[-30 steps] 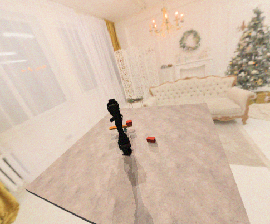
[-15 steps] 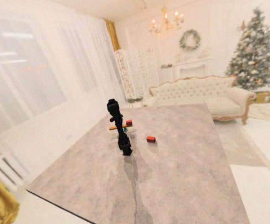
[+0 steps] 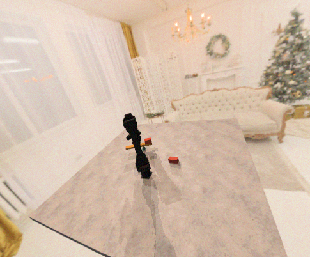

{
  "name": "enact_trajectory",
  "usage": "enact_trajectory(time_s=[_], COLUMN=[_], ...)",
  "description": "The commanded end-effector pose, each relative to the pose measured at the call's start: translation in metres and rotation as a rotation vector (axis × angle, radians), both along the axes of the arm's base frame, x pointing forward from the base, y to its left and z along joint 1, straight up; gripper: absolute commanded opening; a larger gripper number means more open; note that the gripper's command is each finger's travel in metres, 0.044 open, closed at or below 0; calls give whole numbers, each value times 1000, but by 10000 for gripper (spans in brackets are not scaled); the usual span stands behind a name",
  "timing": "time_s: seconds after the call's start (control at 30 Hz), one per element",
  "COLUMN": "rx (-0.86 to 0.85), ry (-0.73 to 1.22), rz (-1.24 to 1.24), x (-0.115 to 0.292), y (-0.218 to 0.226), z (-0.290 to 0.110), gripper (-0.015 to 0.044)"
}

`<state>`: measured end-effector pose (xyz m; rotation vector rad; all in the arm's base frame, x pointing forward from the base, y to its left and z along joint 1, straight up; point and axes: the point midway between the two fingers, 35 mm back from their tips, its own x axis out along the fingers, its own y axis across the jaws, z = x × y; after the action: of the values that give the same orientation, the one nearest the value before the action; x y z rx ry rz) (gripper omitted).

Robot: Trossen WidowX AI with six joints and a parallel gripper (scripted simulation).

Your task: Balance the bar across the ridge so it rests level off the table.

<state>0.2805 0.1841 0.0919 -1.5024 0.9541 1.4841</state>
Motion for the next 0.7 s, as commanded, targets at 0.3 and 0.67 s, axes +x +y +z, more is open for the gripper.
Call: enact_trajectory(time_s=[0.3, 0.67], rx=[-3, -3], ry=[-2, -2], rz=[4, 4], x=[0, 0], y=[0, 0], z=[-3, -4], gripper=[0, 0])
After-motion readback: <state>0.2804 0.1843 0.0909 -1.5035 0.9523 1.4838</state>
